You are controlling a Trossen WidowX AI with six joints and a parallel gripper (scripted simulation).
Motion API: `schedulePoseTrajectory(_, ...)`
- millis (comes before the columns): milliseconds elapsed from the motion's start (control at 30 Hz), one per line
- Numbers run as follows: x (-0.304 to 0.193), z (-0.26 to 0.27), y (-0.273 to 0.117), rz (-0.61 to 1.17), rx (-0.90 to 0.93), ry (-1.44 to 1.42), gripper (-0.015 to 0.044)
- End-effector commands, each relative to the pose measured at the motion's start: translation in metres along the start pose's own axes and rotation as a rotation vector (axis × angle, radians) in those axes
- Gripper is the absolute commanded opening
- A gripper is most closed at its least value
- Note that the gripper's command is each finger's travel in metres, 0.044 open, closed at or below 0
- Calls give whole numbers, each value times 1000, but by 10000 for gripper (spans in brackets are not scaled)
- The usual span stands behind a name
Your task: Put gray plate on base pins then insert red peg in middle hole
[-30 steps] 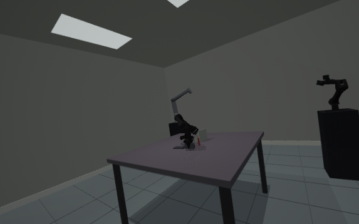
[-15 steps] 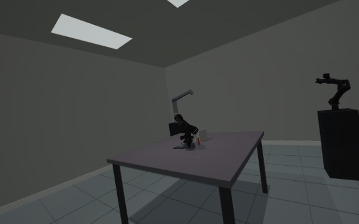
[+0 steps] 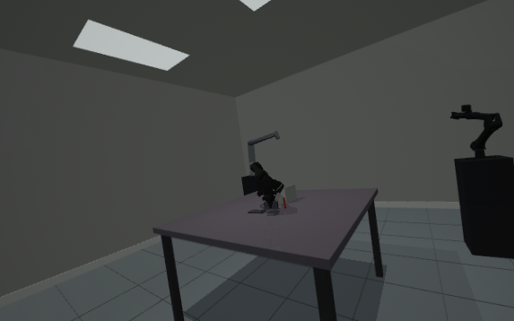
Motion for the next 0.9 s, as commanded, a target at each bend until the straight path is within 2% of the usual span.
schedulePoseTrajectory(0, -1, 2, -10, 6, 1, 6, 0)
schedulePoseTrajectory(867, -6, 0, -92, 7, 0, 4, 0)
Point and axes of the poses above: the point midway between the two fingers, 35 mm back from their tips, its own y axis out along the fingers, its own z axis across the jaws, x = y × z, the point moved 6 cm from there along -y, back along the fingers, and after that the axes turned 2 degrees about -y, right-handed, at the moved point
